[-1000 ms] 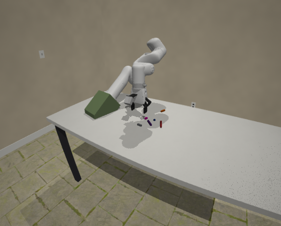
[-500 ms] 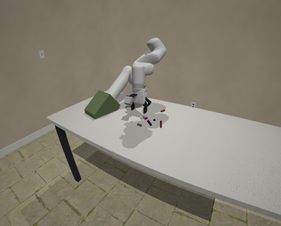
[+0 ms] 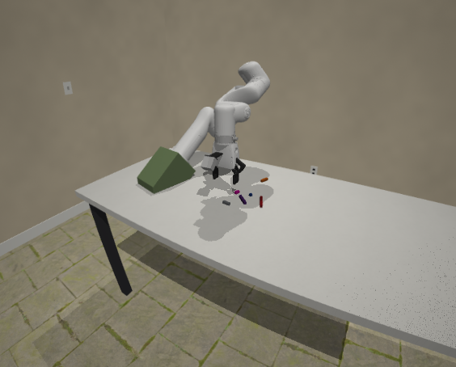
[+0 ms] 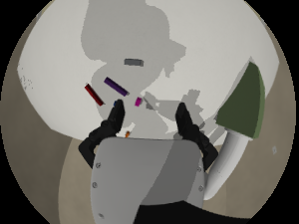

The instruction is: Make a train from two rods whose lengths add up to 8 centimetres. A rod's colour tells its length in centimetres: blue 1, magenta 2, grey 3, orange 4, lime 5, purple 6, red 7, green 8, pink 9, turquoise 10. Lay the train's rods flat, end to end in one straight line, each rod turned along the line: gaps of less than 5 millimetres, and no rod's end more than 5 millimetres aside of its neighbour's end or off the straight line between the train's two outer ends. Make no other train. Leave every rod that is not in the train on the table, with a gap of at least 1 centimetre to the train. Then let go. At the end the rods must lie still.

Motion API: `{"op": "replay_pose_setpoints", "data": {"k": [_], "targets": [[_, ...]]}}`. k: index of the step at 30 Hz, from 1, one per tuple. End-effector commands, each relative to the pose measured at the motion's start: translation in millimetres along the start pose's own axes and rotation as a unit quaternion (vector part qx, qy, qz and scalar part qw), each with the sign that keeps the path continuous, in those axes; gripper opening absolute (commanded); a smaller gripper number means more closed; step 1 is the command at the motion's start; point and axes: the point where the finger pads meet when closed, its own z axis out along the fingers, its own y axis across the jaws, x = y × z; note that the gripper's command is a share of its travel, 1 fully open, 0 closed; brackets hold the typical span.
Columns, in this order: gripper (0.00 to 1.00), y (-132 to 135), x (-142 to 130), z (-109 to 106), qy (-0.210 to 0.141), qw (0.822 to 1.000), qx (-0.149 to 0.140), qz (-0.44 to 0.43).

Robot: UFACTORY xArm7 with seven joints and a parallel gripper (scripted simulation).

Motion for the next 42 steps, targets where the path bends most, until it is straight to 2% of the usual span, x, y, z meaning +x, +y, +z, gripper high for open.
{"op": "replay_pose_setpoints", "data": {"k": [1,26,29,32,34,42], "targets": [[1.00,-0.7,1.0,-1.6,0.002,1.000,0.002,0.000],[1.00,-1.0,1.0,-1.6,0.002,1.000,0.002,-0.005],[1.00,-2.5,1.1,-1.6,0.002,0.999,0.001,-0.035],[1.00,-5.7,1.2,-1.6,0.002,0.995,0.001,-0.101],[1.00,-5.7,1.2,-1.6,0.002,0.995,0.001,-0.101],[1.00,-12.5,1.3,-1.6,0.002,0.972,0.000,-0.233]]}}
